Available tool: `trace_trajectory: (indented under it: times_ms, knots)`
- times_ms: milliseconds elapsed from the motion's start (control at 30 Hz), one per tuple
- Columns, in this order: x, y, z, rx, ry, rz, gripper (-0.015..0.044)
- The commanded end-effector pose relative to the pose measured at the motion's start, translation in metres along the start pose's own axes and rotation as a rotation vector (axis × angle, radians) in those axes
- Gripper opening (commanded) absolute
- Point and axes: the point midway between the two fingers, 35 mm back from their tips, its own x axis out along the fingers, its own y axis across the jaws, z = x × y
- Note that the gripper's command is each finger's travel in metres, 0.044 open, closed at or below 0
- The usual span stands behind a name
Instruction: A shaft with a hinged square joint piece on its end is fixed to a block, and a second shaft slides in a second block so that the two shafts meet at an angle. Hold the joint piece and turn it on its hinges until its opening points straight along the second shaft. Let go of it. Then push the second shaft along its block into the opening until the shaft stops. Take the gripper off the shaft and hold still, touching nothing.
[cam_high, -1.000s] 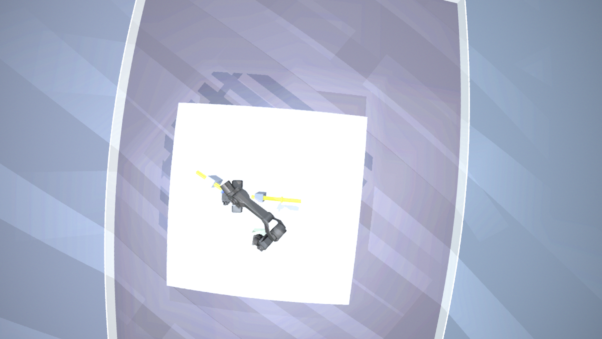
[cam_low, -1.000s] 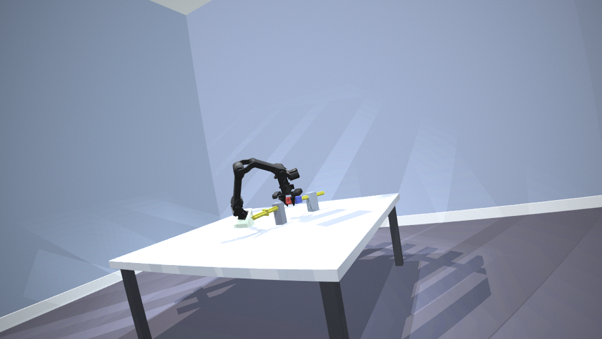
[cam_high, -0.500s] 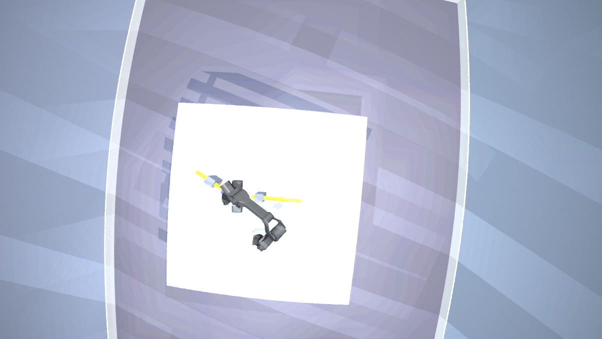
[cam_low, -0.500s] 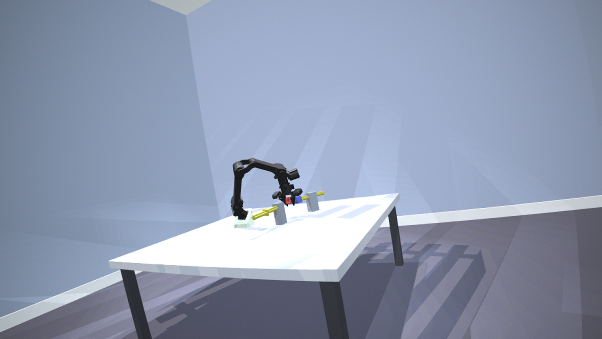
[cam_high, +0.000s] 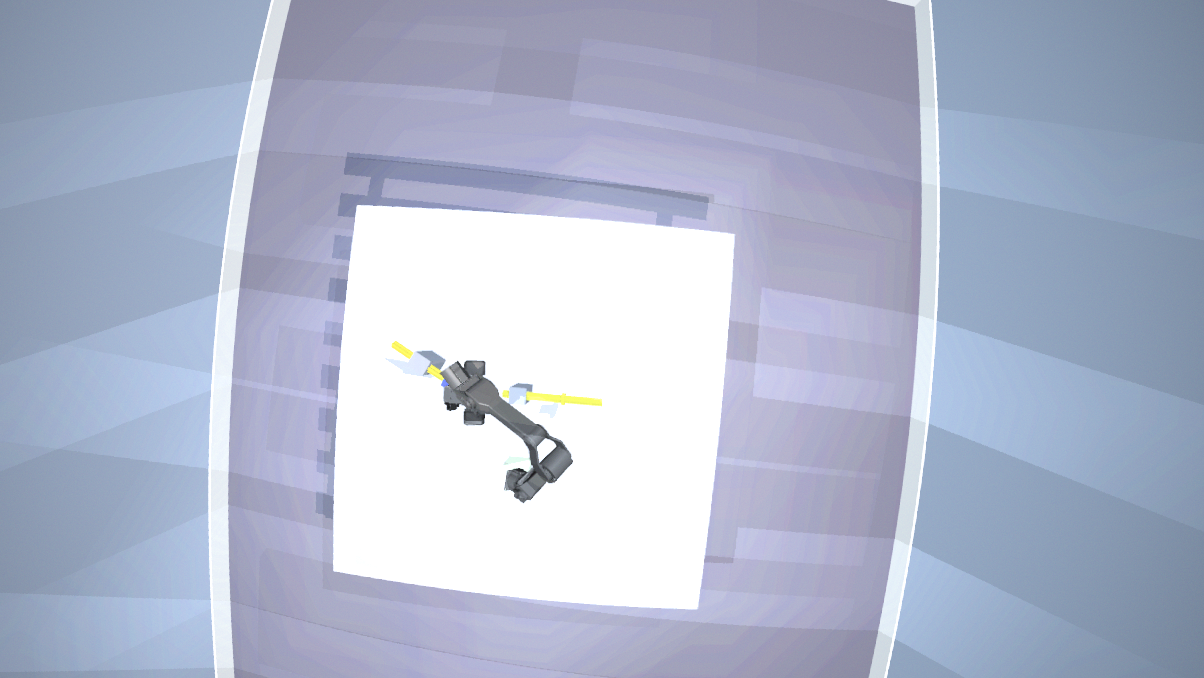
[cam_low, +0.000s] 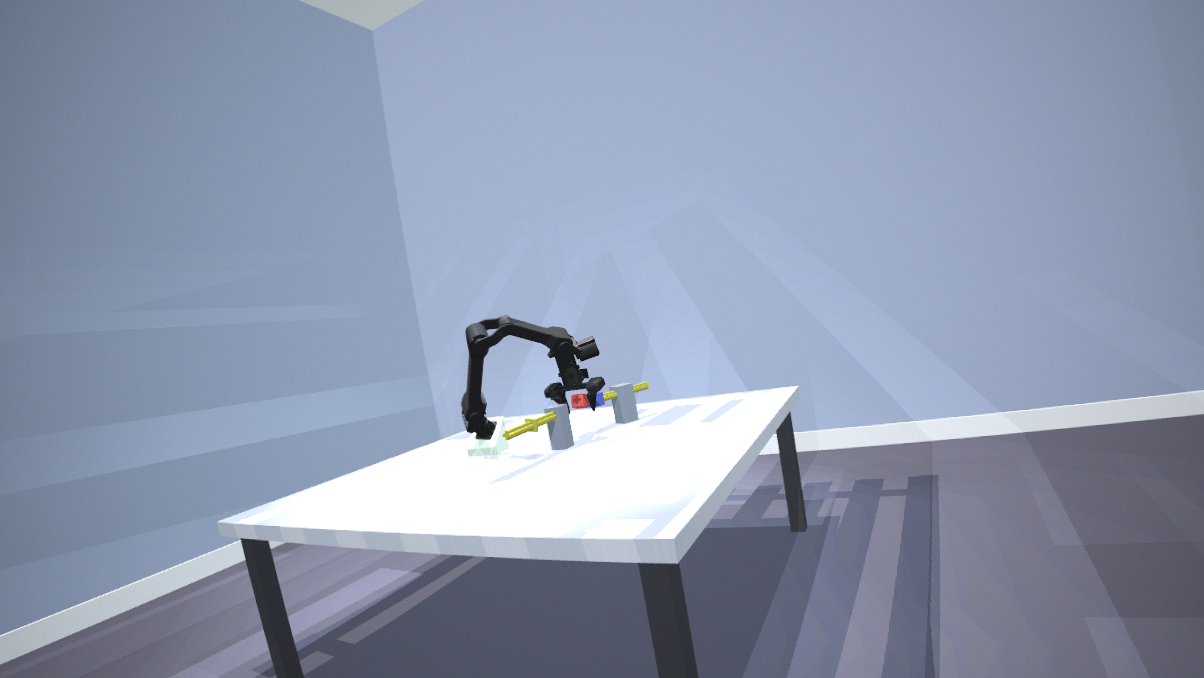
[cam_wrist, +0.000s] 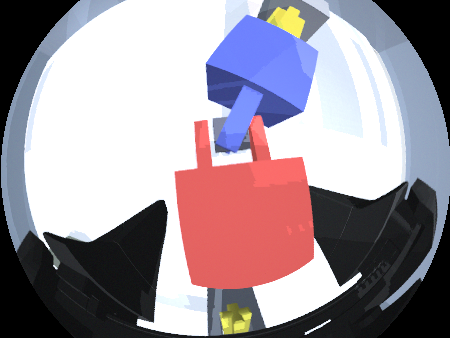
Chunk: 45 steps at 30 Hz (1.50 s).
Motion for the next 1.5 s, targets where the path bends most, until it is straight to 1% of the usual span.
trace_trajectory:
  times_ms: [0, 300, 533, 767, 1100, 1467]
  knots:
    - [0.0, 0.0, 0.0, 0.0, 0.001, 0.0, 0.044]
    - [-0.001, 0.0, 0.0, 0.001, 0.022, 0.005, 0.044]
    - [-0.012, 0.002, 0.005, 0.008, 0.249, 0.031, 0.044]
    - [-0.027, 0.001, 0.01, -0.003, 0.457, -0.001, 0.044]
    - [-0.031, 0.002, 0.011, 0.009, 0.447, -0.01, 0.044]
    - [-0.129, 0.003, 0.032, 0.265, 0.231, -0.16, 0.044]
